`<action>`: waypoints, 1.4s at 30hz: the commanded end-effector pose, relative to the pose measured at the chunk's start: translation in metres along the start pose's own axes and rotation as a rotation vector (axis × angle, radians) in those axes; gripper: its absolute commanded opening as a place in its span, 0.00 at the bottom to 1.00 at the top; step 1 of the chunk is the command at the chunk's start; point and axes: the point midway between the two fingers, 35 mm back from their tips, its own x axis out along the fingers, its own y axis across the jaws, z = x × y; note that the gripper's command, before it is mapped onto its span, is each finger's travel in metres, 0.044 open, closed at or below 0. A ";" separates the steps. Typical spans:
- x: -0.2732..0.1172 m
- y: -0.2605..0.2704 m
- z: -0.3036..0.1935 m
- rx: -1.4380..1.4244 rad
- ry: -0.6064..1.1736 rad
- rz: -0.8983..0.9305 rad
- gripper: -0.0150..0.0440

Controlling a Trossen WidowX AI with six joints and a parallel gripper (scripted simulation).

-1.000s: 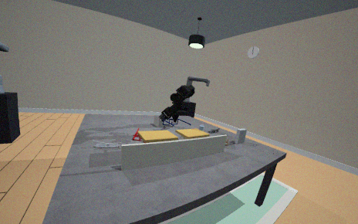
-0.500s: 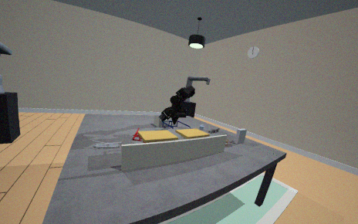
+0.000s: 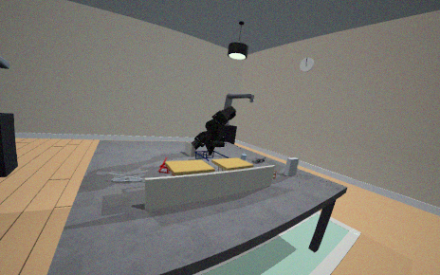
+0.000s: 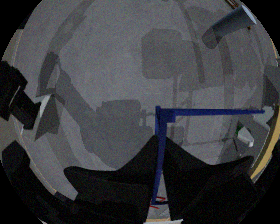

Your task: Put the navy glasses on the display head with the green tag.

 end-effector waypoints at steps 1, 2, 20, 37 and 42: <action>0.002 -0.001 0.001 0.001 -0.001 -0.003 0.25; 0.002 -0.002 0.001 0.001 -0.001 -0.003 0.25; 0.003 -0.024 0.001 0.000 -0.001 -0.004 0.25; 0.003 -0.047 0.001 -0.001 -0.001 -0.005 0.25; 0.003 -0.054 0.001 -0.001 -0.001 -0.005 0.25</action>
